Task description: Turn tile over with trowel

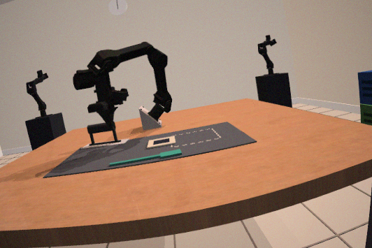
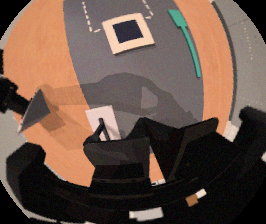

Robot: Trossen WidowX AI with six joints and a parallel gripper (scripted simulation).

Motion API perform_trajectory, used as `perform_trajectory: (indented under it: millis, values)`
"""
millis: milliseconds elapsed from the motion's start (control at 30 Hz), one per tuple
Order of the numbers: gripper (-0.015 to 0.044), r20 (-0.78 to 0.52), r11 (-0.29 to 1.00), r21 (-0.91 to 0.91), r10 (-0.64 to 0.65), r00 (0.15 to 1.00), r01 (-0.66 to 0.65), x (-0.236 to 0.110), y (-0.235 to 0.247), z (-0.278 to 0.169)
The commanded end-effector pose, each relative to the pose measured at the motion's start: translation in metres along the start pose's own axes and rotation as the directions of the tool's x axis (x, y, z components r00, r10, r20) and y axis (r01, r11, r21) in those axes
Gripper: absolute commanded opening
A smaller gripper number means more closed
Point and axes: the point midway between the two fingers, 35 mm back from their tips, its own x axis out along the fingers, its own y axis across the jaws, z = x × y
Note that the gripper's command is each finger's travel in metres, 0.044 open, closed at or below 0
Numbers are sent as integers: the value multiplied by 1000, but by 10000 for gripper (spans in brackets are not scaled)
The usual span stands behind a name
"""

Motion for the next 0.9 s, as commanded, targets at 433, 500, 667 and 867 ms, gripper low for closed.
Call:
perform_trajectory:
  millis: [433,500,667,867]
  values:
    - [300,0,1000,0,1,1000,-1,-40,3,1]
    - [300,0,1000,3,0,1000,0,-40,3,1]
    - [300,6,995,94,-26,1000,26,-40,5,-5]
    - [300,18,957,282,-82,996,74,-39,10,-18]
